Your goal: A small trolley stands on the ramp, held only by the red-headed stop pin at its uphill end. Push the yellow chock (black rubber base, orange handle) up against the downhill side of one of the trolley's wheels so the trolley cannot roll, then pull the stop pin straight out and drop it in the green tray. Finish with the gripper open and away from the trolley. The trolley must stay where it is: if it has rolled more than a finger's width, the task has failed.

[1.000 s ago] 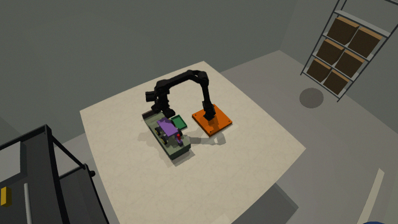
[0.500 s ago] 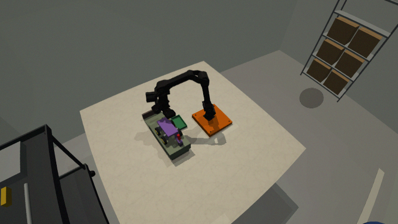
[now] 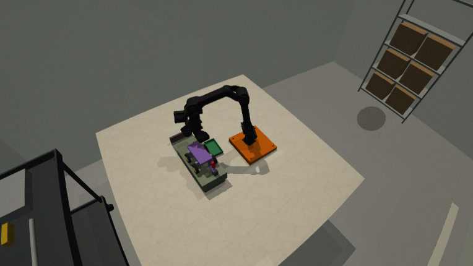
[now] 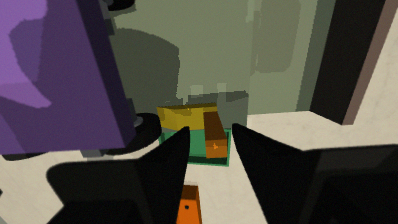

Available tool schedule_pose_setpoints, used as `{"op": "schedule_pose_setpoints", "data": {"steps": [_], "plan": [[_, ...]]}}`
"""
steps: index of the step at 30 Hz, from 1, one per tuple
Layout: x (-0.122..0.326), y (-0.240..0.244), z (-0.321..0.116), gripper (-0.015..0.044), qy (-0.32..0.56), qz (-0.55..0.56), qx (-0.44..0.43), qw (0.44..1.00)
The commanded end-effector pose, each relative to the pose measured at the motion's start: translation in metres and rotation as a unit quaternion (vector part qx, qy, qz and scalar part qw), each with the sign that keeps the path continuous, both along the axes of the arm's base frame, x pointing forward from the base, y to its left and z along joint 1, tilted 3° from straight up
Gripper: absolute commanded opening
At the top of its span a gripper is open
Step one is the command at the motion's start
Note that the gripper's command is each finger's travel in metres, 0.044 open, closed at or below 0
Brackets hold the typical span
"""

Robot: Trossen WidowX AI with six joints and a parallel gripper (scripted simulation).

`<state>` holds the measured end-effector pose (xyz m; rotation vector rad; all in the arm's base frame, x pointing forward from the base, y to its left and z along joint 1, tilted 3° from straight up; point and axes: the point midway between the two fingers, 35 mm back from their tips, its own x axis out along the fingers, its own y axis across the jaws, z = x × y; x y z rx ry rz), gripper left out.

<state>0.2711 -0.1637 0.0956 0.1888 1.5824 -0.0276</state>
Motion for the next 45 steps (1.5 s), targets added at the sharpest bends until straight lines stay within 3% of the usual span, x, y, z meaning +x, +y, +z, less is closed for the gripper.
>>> {"op": "schedule_pose_setpoints", "data": {"steps": [1, 17, 21, 25, 34, 45], "plan": [[0.001, -0.002, 0.013, 0.0190, -0.004, 0.000, 0.001, 1.000], [0.001, -0.007, 0.056, 0.0190, -0.004, 0.000, 0.001, 1.000], [0.001, -0.007, 0.049, 0.0295, -0.002, -0.002, -0.001, 1.000], [0.010, -0.008, 0.052, 0.0190, -0.022, -0.044, -0.010, 0.999], [0.043, 0.015, 0.066, 0.0190, -0.066, -0.142, -0.007, 0.988], [0.055, 0.054, 0.072, 0.0190, -0.037, -0.282, 0.030, 0.958]]}}
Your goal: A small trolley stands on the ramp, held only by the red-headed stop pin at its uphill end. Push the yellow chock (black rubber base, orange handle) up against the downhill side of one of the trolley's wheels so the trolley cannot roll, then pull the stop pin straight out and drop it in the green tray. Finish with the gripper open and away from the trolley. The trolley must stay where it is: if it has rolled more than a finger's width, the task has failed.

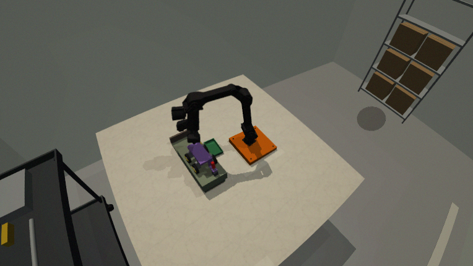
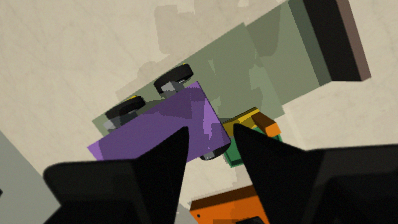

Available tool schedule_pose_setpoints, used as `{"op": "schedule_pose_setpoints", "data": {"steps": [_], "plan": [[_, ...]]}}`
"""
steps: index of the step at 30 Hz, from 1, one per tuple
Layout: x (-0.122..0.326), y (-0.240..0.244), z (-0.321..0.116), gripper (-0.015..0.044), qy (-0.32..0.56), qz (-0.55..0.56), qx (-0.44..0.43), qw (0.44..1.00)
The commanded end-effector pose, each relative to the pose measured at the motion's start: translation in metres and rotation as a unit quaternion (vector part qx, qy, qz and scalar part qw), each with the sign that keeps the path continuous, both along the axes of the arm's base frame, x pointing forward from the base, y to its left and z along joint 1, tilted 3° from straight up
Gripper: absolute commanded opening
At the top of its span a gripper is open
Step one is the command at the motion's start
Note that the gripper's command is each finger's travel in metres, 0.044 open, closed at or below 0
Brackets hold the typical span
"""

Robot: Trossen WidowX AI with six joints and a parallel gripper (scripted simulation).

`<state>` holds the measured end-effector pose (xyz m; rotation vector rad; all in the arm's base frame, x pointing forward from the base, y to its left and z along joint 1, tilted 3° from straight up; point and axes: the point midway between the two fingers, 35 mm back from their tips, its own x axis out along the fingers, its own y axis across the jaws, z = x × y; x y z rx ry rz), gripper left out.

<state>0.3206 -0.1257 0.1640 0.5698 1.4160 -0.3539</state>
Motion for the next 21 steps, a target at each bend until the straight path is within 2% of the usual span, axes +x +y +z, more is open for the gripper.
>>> {"op": "schedule_pose_setpoints", "data": {"steps": [1, 11, 21], "plan": [[0.007, 0.021, 0.005, 0.0190, 0.009, -0.070, 0.027, 0.997], [0.015, 0.070, 0.013, 0.0190, 0.053, -0.242, 0.080, 0.965], [0.016, 0.120, 0.022, 0.0190, 0.112, -0.406, 0.116, 0.899]]}}
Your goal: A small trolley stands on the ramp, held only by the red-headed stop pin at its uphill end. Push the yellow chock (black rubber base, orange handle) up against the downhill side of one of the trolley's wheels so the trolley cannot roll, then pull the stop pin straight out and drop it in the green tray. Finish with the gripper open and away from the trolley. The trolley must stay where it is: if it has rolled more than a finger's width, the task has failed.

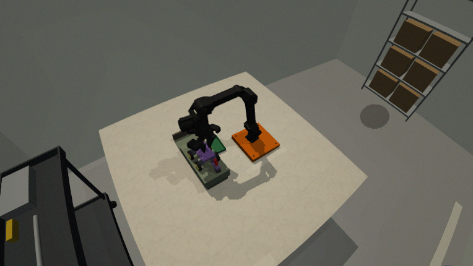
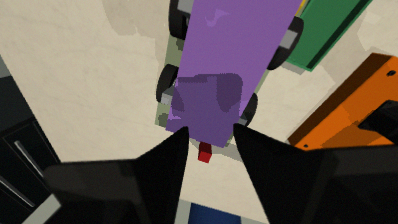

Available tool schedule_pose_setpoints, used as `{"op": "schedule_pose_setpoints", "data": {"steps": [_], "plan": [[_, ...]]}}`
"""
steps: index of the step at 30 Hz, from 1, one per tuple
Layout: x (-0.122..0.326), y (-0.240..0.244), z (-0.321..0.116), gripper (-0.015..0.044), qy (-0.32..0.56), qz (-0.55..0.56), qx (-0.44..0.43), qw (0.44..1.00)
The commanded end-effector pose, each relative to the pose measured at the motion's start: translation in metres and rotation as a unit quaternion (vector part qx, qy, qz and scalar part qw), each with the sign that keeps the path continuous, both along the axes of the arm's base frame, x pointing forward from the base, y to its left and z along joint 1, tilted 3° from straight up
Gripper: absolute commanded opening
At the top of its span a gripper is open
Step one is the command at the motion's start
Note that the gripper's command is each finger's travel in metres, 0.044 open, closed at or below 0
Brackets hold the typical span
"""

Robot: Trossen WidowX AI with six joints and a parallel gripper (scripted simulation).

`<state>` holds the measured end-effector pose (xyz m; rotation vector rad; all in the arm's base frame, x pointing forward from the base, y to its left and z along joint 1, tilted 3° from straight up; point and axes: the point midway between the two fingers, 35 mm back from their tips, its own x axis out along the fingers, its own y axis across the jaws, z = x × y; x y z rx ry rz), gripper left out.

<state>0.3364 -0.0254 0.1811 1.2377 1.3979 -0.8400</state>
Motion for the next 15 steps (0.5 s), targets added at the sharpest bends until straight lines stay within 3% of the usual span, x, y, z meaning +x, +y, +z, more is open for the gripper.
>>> {"op": "schedule_pose_setpoints", "data": {"steps": [1, 7, 15], "plan": [[0.000, 0.024, 0.005, 0.0190, 0.032, -0.083, 0.023, 0.996], [-0.003, 0.050, 0.010, 0.0190, 0.074, -0.173, 0.041, 0.981], [-0.003, 0.051, 0.010, 0.0190, 0.075, -0.176, 0.041, 0.981]]}}
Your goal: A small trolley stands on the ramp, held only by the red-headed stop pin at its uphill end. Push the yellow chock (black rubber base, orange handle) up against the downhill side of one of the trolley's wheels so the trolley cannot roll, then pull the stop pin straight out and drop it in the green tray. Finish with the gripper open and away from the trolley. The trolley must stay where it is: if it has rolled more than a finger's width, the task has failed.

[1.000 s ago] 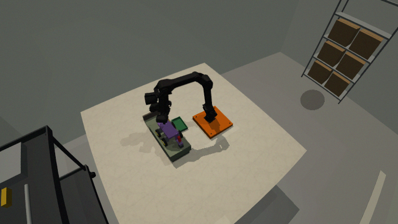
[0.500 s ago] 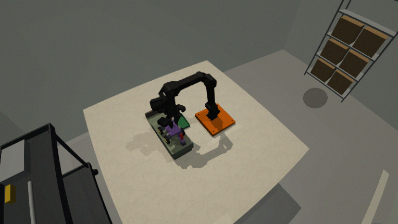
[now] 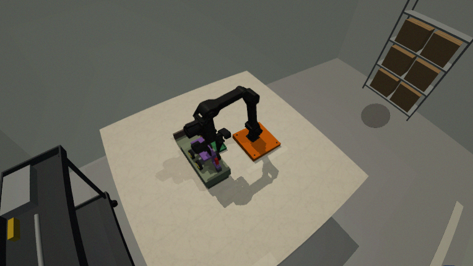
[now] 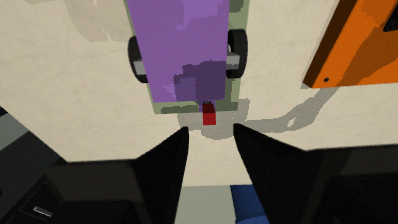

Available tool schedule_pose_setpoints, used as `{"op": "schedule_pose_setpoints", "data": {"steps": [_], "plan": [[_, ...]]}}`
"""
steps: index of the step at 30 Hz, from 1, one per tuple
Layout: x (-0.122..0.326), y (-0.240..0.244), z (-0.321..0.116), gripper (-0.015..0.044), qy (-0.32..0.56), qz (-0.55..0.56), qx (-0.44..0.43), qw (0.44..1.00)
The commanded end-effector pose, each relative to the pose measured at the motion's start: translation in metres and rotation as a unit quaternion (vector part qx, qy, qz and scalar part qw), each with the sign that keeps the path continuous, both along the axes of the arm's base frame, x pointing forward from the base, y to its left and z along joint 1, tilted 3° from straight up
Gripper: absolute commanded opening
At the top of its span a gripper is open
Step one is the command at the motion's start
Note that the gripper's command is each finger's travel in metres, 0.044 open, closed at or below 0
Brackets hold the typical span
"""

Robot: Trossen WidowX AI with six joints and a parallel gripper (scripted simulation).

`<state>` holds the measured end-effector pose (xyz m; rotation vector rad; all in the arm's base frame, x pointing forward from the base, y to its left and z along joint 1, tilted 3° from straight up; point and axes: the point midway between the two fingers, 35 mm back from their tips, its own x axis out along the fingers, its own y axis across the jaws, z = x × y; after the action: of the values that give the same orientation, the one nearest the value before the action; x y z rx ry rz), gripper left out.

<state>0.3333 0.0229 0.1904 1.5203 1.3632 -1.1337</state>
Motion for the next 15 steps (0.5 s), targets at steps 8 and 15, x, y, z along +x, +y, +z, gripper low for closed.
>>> {"op": "schedule_pose_setpoints", "data": {"steps": [8, 15], "plan": [[0.000, 0.005, -0.007, 0.0190, 0.004, -0.009, 0.004, 1.000], [0.001, 0.008, -0.017, 0.0190, 0.004, -0.009, 0.005, 1.000]]}}
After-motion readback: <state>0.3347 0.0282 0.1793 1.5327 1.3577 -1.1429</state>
